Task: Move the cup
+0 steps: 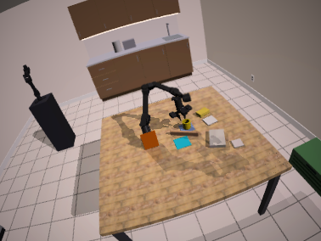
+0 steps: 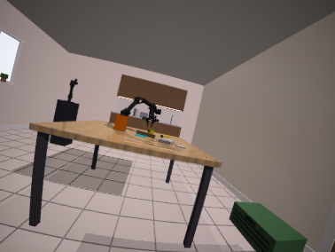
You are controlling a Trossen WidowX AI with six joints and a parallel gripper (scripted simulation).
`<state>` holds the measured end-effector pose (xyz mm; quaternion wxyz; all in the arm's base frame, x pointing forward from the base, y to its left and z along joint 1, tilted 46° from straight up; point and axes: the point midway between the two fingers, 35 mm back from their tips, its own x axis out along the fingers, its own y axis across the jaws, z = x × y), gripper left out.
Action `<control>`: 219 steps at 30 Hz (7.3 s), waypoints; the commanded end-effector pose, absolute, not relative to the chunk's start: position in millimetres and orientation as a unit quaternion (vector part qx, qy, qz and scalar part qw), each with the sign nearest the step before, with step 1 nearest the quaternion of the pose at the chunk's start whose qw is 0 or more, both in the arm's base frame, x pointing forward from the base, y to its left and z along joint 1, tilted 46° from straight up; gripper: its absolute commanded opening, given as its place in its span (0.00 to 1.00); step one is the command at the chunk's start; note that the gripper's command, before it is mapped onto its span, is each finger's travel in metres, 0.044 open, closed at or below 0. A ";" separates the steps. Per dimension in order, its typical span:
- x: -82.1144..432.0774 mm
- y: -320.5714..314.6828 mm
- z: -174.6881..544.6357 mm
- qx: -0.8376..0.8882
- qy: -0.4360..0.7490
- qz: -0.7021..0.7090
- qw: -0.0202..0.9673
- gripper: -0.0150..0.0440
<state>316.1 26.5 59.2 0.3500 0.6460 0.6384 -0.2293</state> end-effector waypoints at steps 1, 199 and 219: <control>314.4 29.3 57.6 0.668 0.644 -0.265 0.264 0.54; 216.3 -72.2 -58.1 0.666 0.643 -0.269 0.266 0.25; 217.9 -49.2 -81.0 0.666 0.643 -0.269 0.265 0.25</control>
